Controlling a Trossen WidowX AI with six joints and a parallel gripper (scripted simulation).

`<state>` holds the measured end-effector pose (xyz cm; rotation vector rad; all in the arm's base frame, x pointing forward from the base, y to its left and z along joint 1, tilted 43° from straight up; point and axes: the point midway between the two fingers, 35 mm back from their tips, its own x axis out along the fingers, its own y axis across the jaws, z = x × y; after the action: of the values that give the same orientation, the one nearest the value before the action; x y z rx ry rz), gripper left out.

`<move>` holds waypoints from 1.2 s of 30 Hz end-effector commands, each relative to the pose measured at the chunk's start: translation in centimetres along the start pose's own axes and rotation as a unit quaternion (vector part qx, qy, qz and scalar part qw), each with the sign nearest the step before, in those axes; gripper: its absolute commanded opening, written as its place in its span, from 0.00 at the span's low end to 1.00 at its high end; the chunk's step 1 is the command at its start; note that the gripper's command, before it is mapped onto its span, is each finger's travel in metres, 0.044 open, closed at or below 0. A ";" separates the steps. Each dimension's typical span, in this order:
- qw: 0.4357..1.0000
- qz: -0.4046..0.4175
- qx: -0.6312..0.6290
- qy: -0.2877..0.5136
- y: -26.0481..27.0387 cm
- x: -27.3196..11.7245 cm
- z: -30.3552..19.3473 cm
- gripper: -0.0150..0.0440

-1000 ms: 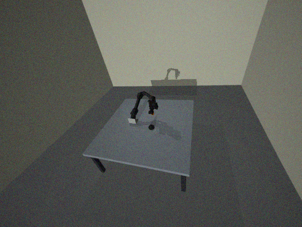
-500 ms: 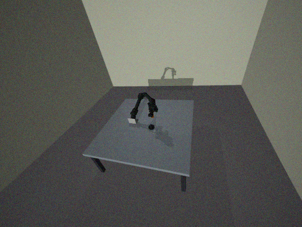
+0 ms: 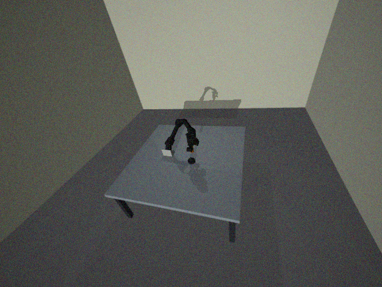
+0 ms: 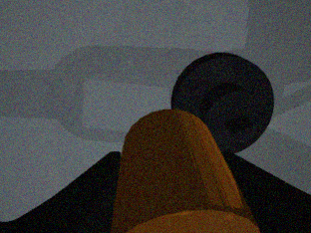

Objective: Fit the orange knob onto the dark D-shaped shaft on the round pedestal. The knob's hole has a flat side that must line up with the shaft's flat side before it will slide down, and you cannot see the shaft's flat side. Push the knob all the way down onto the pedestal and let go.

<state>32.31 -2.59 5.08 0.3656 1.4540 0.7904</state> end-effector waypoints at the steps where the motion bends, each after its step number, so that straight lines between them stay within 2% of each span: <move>1: 1.000 -0.003 -0.003 -0.001 -1.1 0.2 -0.1 0.25; 16: 1.000 -0.002 -0.010 -0.002 -5.2 1.6 -1.0 0.25; 29: 1.000 -0.001 -0.010 -0.002 -5.3 4.1 -1.0 0.25; 36: 1.000 -0.001 -0.013 -0.002 -5.3 3.9 -1.0 0.25</move>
<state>32.39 -3.93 -1.43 0.3444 1.4430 0.8035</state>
